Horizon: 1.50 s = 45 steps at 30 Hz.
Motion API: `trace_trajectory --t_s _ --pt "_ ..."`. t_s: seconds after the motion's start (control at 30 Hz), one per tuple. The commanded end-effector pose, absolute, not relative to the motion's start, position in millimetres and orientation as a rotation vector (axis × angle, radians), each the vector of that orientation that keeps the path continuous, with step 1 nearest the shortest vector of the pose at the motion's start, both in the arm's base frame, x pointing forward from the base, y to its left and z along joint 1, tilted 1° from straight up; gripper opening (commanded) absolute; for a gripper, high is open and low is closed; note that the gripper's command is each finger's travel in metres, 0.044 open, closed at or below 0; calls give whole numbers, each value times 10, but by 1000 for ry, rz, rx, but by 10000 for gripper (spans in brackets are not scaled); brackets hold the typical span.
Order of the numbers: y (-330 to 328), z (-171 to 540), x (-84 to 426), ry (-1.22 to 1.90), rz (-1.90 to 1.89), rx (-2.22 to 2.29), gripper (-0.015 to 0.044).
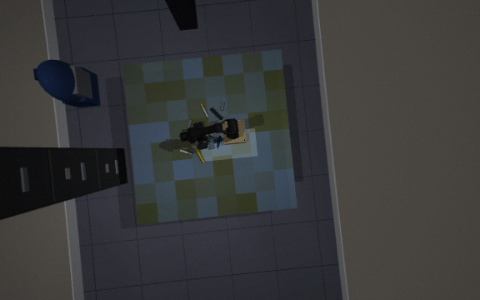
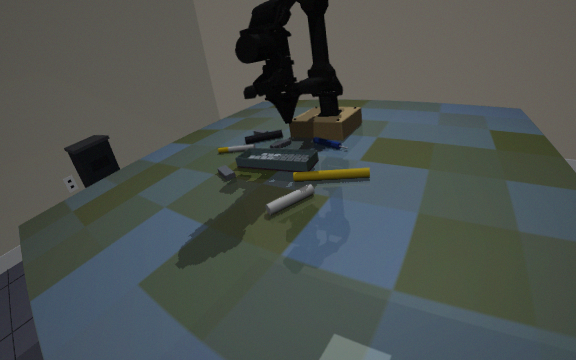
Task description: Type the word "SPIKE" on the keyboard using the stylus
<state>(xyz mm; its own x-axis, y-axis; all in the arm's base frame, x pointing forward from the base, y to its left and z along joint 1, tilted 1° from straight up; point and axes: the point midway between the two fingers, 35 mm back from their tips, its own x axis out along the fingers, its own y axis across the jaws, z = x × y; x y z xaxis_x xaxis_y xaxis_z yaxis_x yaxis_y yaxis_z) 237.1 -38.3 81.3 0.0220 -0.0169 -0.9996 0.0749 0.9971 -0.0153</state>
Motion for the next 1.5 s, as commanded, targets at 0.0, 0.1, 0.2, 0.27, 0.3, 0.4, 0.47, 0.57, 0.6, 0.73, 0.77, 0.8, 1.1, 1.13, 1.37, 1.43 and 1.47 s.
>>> trace_trajectory --t_s 0.0,0.1,0.2,0.27,0.3,0.4,0.47,0.57,0.6,0.73,0.77,0.8,1.1,1.13,1.37,1.43,1.47 --pt "-375 809 2368 1550 -81 55 79" --pt "-260 758 2327 1578 -230 174 150" --pt "-121 698 2265 1593 -435 316 150" --pt "-34 661 2219 1586 -578 402 150" --pt "7 644 2194 1577 -651 444 150" --pt "124 595 2117 1528 -870 559 150" --pt "196 566 2062 1475 -1016 630 150" --pt "302 528 1978 1365 -1228 729 150" --pt "335 517 1950 1320 -1296 761 150" --pt "458 478 1833 1123 -1523 859 150" --pt "477 472 1814 1083 -1559 876 150" --pt "501 465 1786 1043 -1591 885 150" --pt "611 435 1634 637 -1836 1071 150" --pt "612 435 1631 627 -1840 1075 150" --pt "610 435 1627 627 -1840 1075 150" --pt "610 435 1627 627 -1840 1075 150" --pt "610 435 1627 627 -1840 1075 150"
